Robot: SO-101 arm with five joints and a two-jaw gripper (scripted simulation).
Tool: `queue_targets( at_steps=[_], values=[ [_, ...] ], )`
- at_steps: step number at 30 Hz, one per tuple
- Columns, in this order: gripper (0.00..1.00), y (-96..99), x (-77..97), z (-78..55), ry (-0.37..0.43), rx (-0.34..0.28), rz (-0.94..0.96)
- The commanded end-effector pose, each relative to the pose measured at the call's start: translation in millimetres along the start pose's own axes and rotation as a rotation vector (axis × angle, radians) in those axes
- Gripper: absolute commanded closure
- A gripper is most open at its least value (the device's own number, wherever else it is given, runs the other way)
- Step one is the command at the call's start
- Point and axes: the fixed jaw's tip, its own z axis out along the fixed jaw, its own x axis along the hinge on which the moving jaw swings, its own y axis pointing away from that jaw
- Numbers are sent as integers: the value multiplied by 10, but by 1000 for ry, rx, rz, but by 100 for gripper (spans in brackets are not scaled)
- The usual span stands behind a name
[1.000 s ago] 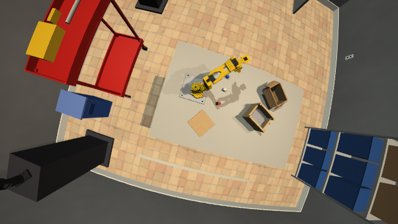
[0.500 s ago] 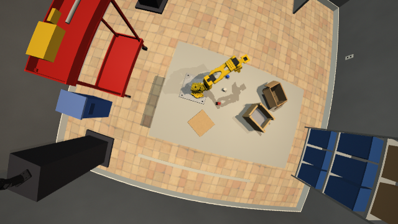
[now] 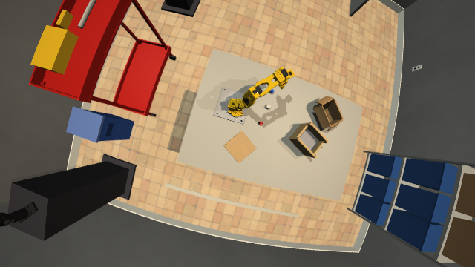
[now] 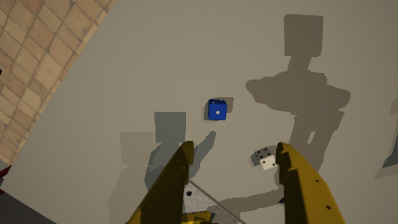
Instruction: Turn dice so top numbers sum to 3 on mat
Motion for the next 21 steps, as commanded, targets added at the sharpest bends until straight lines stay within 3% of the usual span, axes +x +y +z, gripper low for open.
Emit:
queue_targets(
  at_steps=[1, 5, 9, 21],
  values=[
    [72, 21, 80, 182, 99, 4, -2],
    [72, 14, 187, 382, 205, 12, -2],
    [72, 9, 261, 495, 269, 16, -2],
    [72, 8, 269, 504, 288, 20, 15]
  ],
)
